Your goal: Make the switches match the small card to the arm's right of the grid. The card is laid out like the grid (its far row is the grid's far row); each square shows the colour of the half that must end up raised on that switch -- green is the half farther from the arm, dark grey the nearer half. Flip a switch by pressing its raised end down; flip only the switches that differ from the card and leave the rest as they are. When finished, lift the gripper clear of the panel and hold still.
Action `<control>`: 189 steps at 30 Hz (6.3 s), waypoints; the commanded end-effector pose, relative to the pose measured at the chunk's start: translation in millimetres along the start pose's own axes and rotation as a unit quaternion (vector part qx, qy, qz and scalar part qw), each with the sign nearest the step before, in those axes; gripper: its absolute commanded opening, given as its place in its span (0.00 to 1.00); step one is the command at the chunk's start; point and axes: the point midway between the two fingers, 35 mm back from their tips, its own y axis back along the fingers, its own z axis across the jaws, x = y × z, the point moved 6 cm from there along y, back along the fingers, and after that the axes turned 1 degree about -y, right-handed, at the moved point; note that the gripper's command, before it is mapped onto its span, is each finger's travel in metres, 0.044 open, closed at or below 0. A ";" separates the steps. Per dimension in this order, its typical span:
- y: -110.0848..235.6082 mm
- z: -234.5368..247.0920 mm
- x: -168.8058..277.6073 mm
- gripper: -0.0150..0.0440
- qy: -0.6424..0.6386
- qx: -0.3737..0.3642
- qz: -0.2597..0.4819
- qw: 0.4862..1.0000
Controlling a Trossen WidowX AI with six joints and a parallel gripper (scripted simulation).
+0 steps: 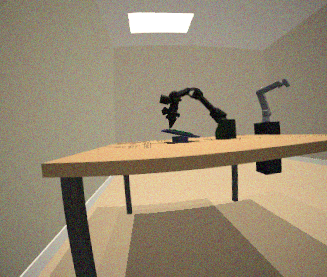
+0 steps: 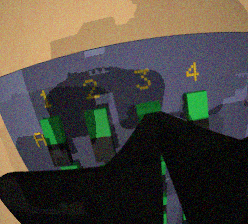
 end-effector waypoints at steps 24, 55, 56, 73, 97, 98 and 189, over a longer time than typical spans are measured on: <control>-5.3 1.1 1.1 0.25 0.003 -0.001 0.001 1.000; -9.4 1.1 1.0 0.25 0.003 -0.001 0.001 1.000; -9.5 1.1 1.0 0.25 0.003 -0.001 0.001 1.000; 54.0 -6.0 8.5 0.25 0.004 -0.003 -0.011 1.000; 5.0 -30.7 24.1 0.25 0.004 -0.001 -0.024 1.000; 3.6 -30.7 24.0 0.25 0.004 -0.001 -0.024 1.000; 18.1 0.7 41.7 0.25 0.004 -0.002 0.002 1.000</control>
